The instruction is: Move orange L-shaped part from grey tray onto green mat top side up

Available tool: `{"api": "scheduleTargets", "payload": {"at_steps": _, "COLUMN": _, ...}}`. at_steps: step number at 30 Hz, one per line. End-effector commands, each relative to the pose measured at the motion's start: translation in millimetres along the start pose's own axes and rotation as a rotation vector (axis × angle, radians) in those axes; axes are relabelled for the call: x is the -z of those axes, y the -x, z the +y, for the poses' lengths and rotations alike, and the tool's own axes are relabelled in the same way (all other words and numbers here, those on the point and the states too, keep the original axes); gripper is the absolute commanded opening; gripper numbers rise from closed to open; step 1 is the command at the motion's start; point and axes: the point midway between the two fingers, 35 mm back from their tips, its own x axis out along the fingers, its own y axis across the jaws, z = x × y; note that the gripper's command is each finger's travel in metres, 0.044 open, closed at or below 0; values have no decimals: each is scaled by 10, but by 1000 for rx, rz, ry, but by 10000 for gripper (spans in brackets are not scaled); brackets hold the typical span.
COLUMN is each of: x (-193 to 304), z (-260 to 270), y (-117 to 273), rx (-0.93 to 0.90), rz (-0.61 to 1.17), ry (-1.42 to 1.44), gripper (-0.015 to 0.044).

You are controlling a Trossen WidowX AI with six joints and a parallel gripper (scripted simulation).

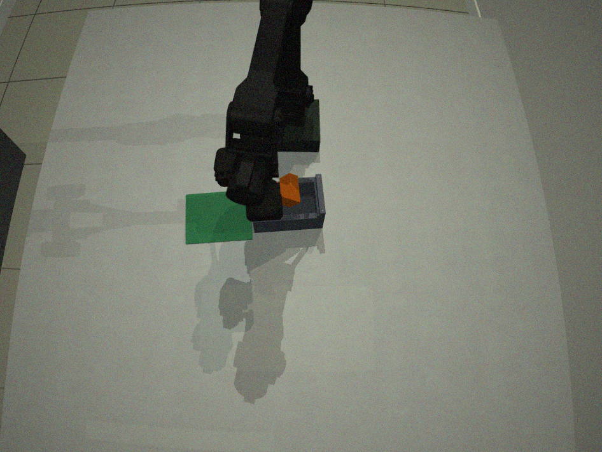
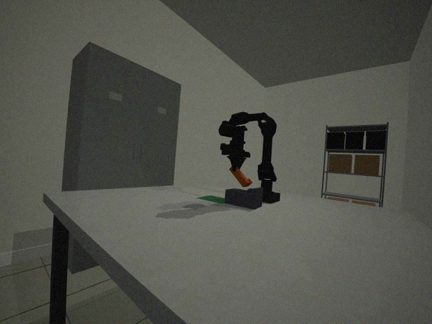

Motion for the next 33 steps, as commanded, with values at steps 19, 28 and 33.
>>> {"api": "scheduleTargets", "payload": {"at_steps": 19, "x": -949, "z": -79, "y": 21, "rx": -4, "rz": -15, "ry": 0, "gripper": 0}}
{"api": "scheduleTargets", "payload": {"at_steps": 28, "x": -1301, "z": -108, "y": 29, "rx": -4, "rz": -19, "ry": 0, "gripper": 0}}
{"api": "scheduleTargets", "payload": {"at_steps": 33, "x": -1302, "z": -107, "y": 4, "rx": -4, "rz": -19, "ry": 0, "gripper": 0}}
